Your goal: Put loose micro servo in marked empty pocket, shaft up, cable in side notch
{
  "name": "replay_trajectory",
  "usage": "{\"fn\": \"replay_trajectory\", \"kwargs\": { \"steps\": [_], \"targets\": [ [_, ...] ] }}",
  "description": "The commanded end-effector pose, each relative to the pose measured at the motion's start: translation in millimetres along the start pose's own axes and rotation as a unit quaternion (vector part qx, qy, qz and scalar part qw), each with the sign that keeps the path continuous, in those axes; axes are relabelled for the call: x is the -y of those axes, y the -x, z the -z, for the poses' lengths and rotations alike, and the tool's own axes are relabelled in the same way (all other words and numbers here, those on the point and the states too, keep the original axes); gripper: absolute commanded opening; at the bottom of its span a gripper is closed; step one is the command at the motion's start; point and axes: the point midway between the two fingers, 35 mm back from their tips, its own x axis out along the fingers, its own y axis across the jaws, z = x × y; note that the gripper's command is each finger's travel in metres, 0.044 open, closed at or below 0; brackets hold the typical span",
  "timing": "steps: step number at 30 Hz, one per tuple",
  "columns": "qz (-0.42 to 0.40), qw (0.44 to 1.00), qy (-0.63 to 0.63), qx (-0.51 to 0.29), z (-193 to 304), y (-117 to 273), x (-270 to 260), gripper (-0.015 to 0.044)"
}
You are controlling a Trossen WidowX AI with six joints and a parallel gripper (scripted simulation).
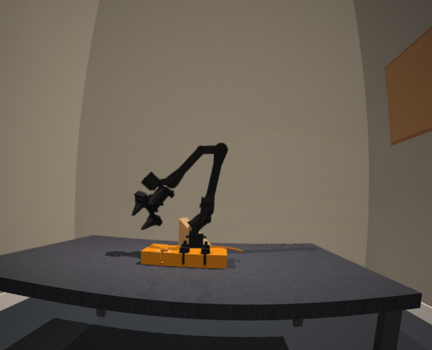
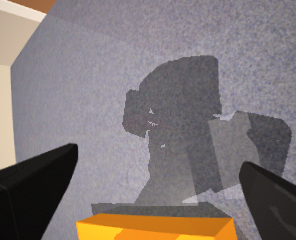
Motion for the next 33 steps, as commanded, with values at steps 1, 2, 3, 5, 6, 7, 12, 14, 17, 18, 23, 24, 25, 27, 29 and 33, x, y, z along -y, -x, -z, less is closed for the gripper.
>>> {"fn": "replay_trajectory", "kwargs": {
  "steps": [1, 2, 3, 5, 6, 7, 12, 14, 17, 18, 23, 24, 25, 27, 29, 33],
  "targets": [
    [0.007, 0.998, 0.068, -0.010, 6.9, 1.0, -6.0, 0.0440],
    [0.010, 0.996, 0.085, -0.013, 8.8, 1.1, -6.9, 0.0440],
    [0.012, 0.995, 0.102, -0.016, 10.8, 1.3, -7.9, 0.0440],
    [0.016, 0.990, 0.136, -0.022, 14.7, 1.8, -9.7, 0.0440],
    [0.018, 0.988, 0.153, -0.025, 16.7, 2.0, -10.6, 0.0440],
    [0.020, 0.985, 0.169, -0.028, 18.7, 2.2, -11.4, 0.0440],
    [0.028, 0.966, 0.252, -0.043, 29.1, 3.7, -15.9, 0.0440],
    [0.031, 0.957, 0.285, -0.049, 33.3, 4.3, -17.4, 0.0440],
    [0.035, 0.940, 0.333, -0.060, 39.8, 5.3, -19.6, 0.0440],
    [0.036, 0.934, 0.349, -0.063, 42.0, 5.7, -20.3, 0.0440],
    [0.041, 0.900, 0.427, -0.081, 53.2, 7.7, -23.5, 0.0440],
    [0.041, 0.892, 0.442, -0.085, 55.5, 8.1, -24.1, 0.0440],
    [0.042, 0.884, 0.457, -0.089, 57.8, 8.6, -24.7, 0.0440],
    [0.043, 0.868, 0.486, -0.096, 62.4, 9.5, -25.7, 0.0440],
    [0.043, 0.850, 0.515, -0.104, 67.1, 10.5, -26.8, 0.0440],
    [0.043, 0.811, 0.571, -0.120, 76.6, 12.6, -28.6, 0.0440]
  ]
}}
